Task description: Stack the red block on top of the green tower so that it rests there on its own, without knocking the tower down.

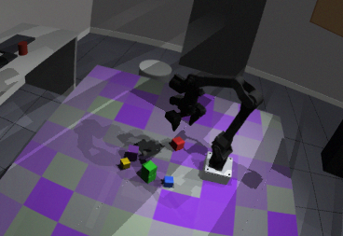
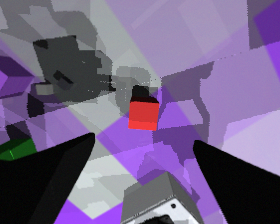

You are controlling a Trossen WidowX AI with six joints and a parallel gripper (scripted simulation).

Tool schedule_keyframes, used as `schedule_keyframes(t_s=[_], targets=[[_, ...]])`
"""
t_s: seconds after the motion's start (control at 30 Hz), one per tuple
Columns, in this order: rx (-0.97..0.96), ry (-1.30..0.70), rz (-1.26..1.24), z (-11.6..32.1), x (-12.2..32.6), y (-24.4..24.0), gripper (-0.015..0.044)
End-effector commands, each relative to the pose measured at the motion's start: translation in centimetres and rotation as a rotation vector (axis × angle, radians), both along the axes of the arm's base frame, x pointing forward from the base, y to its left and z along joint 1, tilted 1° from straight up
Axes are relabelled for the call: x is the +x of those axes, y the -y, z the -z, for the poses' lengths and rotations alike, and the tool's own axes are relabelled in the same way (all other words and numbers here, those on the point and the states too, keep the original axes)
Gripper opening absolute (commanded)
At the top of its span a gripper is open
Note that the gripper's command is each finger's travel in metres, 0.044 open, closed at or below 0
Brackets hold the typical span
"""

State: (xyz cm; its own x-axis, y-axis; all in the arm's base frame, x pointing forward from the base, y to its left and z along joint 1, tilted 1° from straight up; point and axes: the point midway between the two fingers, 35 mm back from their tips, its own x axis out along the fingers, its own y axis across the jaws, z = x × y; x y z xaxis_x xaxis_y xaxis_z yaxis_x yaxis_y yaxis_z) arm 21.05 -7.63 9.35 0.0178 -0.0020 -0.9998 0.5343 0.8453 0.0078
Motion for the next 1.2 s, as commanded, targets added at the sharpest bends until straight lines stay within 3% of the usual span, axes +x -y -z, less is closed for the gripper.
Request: schedule_keyframes(t_s=[0.0, 0.33, 1.17], targets=[[0.004, -0.014, 0.006, 0.1, -0.3, -0.1, 0.044], [0.004, -0.014, 0.006, 6.0, -0.3, -0.1, 0.044], [0.004, -0.014, 0.006, 9.2, -0.1, 0.0, 0.044]])
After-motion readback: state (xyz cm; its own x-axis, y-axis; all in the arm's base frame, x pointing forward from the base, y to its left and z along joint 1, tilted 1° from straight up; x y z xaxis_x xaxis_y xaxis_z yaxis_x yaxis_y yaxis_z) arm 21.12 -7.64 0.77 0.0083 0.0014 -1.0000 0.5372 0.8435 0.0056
